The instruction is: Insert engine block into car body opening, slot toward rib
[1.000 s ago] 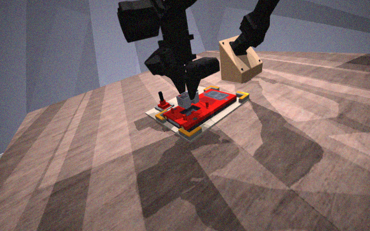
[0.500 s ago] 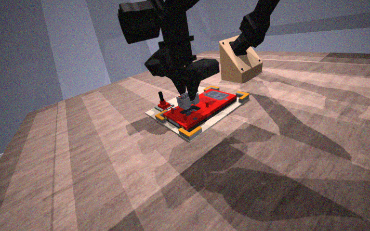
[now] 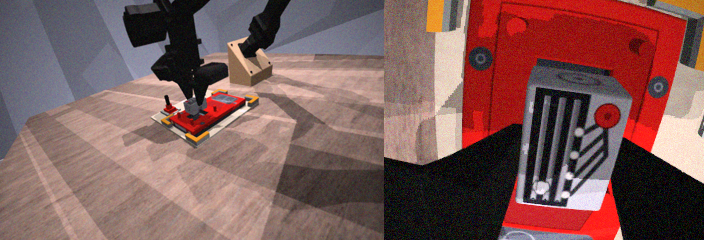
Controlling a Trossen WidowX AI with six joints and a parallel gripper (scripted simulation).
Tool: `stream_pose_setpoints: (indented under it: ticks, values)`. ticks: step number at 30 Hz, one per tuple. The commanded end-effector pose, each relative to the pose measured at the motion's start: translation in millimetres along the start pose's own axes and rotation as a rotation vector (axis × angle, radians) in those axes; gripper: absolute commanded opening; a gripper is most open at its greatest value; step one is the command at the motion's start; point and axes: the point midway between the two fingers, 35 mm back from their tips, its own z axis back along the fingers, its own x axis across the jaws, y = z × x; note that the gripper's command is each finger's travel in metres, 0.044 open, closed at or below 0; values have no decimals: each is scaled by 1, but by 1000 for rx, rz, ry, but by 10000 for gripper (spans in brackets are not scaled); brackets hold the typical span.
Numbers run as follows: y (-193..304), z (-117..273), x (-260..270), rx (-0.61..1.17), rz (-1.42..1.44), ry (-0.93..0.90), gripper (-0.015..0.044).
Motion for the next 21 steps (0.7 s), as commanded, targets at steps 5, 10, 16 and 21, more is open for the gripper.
stream_pose_setpoints:
  ticks: [5,10,16,21]
  values:
    - [0,-2,0,0,-19,-6,160]
    - [0,-3,0,0,-27,-6,160]
    - [0,-5,0,0,-21,-6,160]
    - [0,-6,0,0,-19,-6,160]
